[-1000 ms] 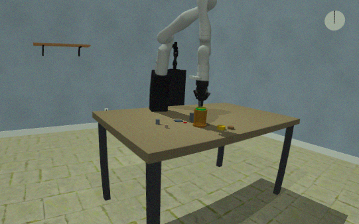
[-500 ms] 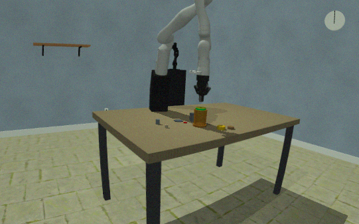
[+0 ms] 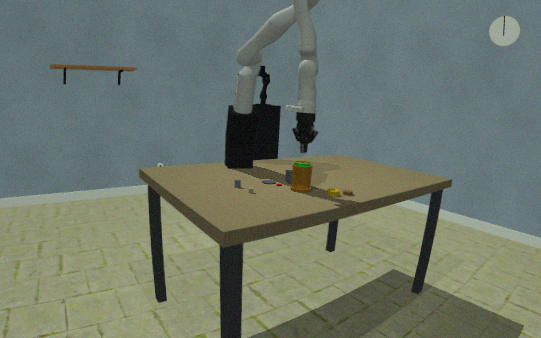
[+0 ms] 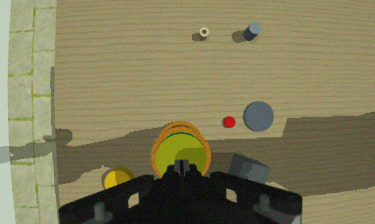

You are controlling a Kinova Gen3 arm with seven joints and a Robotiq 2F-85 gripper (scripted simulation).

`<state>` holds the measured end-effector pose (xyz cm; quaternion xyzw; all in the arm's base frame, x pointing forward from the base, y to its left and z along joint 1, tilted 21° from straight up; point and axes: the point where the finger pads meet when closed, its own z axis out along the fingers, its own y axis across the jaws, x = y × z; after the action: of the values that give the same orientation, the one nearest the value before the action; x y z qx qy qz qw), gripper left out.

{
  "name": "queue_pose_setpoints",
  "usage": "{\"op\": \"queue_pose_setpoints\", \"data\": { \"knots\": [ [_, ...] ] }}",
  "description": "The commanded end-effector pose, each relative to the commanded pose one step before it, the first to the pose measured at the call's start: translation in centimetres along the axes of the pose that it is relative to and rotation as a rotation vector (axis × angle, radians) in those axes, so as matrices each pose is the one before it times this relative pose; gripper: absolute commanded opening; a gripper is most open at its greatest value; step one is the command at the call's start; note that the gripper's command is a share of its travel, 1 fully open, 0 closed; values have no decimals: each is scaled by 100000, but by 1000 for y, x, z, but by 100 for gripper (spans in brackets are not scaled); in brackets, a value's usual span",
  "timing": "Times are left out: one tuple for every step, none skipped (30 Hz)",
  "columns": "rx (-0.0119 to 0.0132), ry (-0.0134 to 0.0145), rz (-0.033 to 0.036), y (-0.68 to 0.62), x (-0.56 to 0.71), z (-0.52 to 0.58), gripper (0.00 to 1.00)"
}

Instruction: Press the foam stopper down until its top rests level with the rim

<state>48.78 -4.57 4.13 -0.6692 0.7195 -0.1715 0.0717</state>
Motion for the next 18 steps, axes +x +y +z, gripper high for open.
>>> {"op": "queue_pose_setpoints", "data": {
  "knots": [
    [149, -36, 12, -59, -10, -56, 0],
    [0, 0, 0, 0, 0, 0, 0],
    [0, 0, 0, 0, 0, 0, 0],
    [0, 0, 0, 0, 0, 0, 0],
    [0, 0, 0, 0, 0, 0, 0],
    [0, 0, 0, 0, 0, 0, 0],
    [0, 0, 0, 0, 0, 7, 0],
    [0, 0, 1, 0, 0, 41, 0],
    [0, 0, 1, 0, 0, 84, 0],
    [0, 0, 0, 0, 0, 117, 0],
    [0, 0, 0, 0, 0, 130, 0],
    [0, 0, 0, 0, 0, 117, 0],
    [0, 0, -1, 0, 0, 84, 0],
    [0, 0, -1, 0, 0, 41, 0],
    [0, 0, 0, 0, 0, 7, 0],
    [0, 0, 0, 0, 0, 5, 0],
    [0, 0, 1, 0, 0, 32, 0],
    [0, 0, 0, 0, 0, 0, 0]
  ]
}}
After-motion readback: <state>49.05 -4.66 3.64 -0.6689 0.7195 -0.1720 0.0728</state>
